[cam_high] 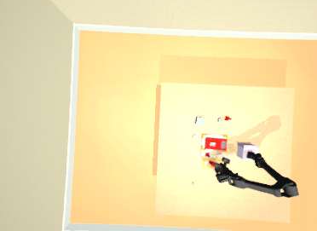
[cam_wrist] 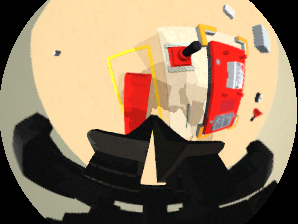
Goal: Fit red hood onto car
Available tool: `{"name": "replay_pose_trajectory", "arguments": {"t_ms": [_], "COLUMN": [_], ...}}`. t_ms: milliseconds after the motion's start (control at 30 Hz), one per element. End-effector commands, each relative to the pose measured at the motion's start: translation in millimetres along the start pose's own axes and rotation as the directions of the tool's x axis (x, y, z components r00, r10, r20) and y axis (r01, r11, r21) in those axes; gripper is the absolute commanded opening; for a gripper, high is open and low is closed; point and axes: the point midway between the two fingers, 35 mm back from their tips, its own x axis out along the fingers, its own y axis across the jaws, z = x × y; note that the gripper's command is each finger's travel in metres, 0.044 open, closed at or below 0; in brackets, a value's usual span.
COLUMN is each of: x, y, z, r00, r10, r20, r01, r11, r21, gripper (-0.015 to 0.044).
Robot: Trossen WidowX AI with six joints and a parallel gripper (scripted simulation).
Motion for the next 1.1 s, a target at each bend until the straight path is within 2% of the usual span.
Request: {"name": "replay_pose_trajectory", "arguments": {"t_ms": [0,1067], "x": [0,-1], "y": [6,33], "z": [2,2], "r00": [1.000,1.000], "r10": [0.004,0.007], "r20": [-0.001,-0.001], "r01": [-0.004,-0.007], "r11": [1.000,1.000], "r21": [0.002,0.002], "gripper": [0.0000,0.0000]}}
